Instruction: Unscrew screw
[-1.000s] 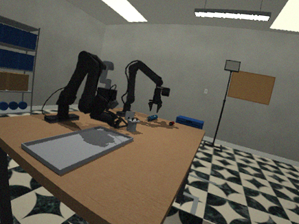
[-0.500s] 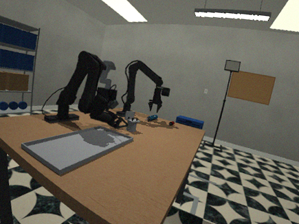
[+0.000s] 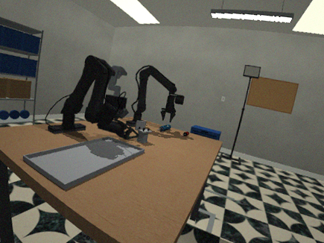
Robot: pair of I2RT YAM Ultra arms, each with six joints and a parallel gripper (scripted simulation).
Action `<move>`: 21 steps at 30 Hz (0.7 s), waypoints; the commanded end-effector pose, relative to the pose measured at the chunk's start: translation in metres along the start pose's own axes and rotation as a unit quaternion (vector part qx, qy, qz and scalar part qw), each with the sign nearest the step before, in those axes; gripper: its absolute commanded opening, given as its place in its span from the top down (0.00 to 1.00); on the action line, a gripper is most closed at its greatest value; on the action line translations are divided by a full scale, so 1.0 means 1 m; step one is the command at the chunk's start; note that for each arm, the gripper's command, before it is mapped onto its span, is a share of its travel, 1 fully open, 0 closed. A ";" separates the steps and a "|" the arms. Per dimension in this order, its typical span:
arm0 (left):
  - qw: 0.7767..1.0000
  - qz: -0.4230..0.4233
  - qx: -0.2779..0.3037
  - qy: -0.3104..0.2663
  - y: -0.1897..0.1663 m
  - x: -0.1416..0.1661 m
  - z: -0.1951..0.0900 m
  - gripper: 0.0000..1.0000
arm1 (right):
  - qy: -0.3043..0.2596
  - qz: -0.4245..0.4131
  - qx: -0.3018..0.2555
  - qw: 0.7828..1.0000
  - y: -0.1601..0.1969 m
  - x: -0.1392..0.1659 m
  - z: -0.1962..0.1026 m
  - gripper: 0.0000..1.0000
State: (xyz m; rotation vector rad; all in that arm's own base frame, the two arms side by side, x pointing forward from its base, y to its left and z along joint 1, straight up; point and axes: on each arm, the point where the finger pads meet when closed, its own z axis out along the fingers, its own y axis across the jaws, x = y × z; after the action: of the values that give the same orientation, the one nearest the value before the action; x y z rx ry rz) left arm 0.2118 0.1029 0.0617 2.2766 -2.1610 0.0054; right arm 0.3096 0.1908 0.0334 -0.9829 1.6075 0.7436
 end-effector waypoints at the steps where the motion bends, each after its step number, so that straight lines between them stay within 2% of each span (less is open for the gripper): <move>1: 1.000 -0.003 0.006 -0.002 -0.002 0.000 -0.003 0.35 | 0.009 0.017 0.008 1.000 -0.008 0.009 0.001 0.14; 21: 1.000 -0.003 0.006 -0.002 -0.002 0.000 -0.003 0.35 | 0.012 0.020 0.008 1.000 -0.009 0.010 0.002 0.14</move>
State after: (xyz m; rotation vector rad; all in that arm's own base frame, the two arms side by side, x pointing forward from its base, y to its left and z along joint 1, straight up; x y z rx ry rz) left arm 0.2118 0.1029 0.0617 2.2766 -2.1610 0.0054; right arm 0.3084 0.1900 0.0271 -0.9765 1.6320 0.7512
